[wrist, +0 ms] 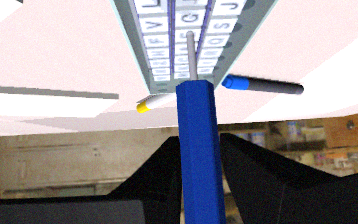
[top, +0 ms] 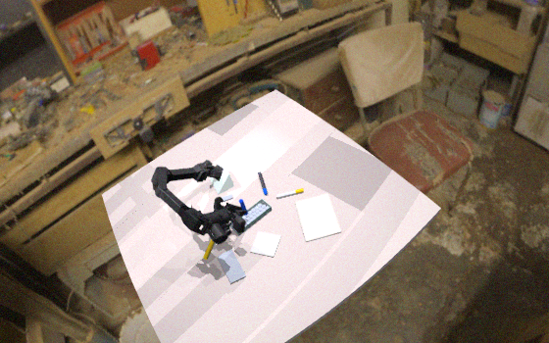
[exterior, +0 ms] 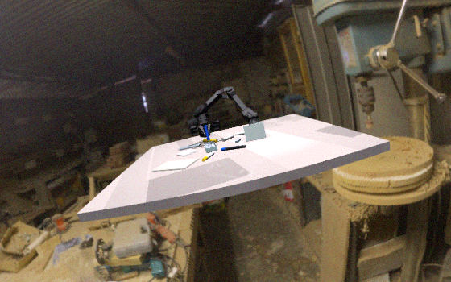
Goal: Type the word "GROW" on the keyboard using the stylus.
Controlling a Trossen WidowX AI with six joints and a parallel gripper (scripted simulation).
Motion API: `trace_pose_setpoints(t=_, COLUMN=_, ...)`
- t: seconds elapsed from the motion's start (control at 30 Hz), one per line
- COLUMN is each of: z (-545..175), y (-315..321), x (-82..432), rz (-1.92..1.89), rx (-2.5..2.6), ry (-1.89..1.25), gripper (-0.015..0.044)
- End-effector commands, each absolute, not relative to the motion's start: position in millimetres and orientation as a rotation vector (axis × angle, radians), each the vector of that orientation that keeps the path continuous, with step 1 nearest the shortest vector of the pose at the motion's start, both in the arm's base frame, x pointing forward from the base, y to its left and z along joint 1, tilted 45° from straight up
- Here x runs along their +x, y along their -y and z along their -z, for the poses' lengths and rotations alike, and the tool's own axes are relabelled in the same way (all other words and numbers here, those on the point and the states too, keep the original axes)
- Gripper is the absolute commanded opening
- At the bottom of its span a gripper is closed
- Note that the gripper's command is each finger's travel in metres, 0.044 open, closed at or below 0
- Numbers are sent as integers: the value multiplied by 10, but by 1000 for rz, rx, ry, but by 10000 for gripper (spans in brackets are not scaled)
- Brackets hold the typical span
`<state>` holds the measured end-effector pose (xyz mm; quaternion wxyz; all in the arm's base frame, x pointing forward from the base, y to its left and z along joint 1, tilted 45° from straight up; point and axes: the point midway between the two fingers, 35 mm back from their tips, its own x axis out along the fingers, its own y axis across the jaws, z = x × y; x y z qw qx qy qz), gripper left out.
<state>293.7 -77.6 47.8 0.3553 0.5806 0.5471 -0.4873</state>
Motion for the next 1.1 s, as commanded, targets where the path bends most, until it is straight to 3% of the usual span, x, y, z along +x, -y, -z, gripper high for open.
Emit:
trace_pose_setpoints(t=0.0, z=-465, y=789, x=2931, rz=1260, rx=1494, ry=-1413, gripper=81)
trace_pose_setpoints(t=1.07, z=-410, y=842, x=2916, rz=1261, rx=1494, ry=-1413, gripper=81)
